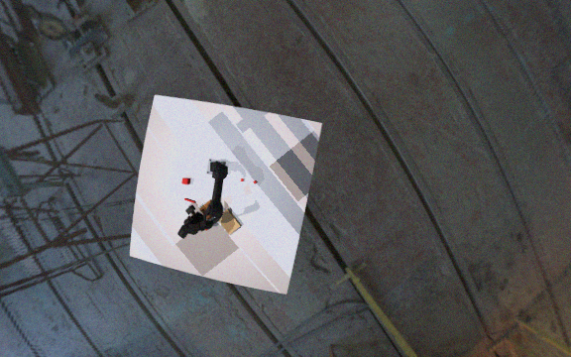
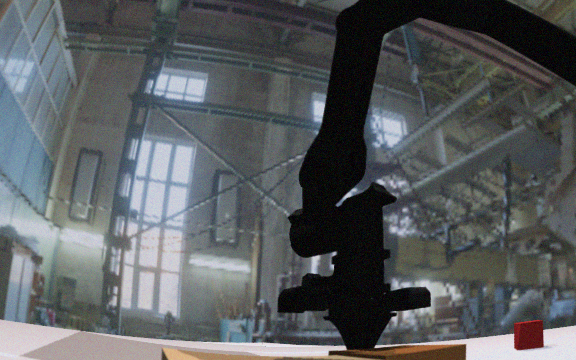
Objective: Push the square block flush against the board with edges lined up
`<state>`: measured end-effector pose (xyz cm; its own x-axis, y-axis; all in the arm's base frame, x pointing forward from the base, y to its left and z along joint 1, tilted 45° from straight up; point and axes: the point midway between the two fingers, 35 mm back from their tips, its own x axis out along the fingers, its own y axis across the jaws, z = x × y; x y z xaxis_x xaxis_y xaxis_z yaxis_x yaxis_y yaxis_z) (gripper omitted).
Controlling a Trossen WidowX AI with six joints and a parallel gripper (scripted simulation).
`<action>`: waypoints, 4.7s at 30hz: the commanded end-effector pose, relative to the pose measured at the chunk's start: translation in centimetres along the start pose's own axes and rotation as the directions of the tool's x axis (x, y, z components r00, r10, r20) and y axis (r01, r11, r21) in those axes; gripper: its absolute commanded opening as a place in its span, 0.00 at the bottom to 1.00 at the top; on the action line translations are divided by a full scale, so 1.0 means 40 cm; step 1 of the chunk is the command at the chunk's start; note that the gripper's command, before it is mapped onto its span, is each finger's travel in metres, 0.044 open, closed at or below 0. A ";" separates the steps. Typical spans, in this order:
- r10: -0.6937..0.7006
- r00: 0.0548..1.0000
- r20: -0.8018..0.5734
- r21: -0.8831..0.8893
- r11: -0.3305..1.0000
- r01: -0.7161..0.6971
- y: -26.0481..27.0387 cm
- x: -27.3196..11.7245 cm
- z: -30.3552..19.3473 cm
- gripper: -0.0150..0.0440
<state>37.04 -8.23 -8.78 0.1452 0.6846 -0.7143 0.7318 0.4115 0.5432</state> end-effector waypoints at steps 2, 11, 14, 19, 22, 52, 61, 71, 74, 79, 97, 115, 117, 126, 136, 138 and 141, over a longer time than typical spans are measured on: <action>0.010 1.000 0.010 0.005 1.000 -0.011 0.003 -0.003 -0.003 0.25; 0.010 1.000 0.009 0.006 1.000 -0.010 0.007 -0.004 -0.036 0.25; 0.010 1.000 0.009 0.006 1.000 -0.010 0.008 -0.004 -0.048 0.25; 0.010 1.000 0.009 0.006 1.000 -0.010 0.009 -0.004 -0.068 0.25; 0.010 1.000 0.009 0.006 1.000 -0.010 0.009 -0.004 -0.079 0.25; 0.010 1.000 0.006 0.008 1.000 -0.010 0.004 0.001 -0.200 0.25; 0.010 1.000 0.006 0.008 1.000 -0.010 0.005 0.000 -0.189 0.25; 0.010 1.000 0.007 0.007 1.000 -0.010 0.008 -0.001 -0.148 0.25; 0.010 1.000 0.007 0.007 1.000 -0.010 0.009 -0.001 -0.136 0.25; 0.010 1.000 0.008 0.007 1.000 -0.010 0.009 -0.001 -0.116 0.25; 0.009 1.000 0.010 0.006 1.000 -0.009 0.011 -0.139 -0.083 0.25; 0.010 1.000 0.005 0.007 1.000 -0.010 0.028 -0.147 -0.485 0.25; 0.009 1.000 0.002 0.006 1.000 -0.009 0.012 -0.137 -0.536 0.25; 0.009 1.000 0.001 0.006 1.000 -0.009 0.008 -0.046 -0.552 0.25; 0.013 1.000 -0.003 0.006 1.000 -0.013 0.008 0.003 -0.553 0.25; 0.013 1.000 -0.003 0.006 1.000 -0.013 0.009 0.003 -0.547 0.25; 0.012 1.000 -0.002 0.006 1.000 -0.012 0.009 0.003 -0.535 0.25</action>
<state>22.73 5.05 0.96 0.1519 0.6886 -0.7090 0.7345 0.4014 0.5472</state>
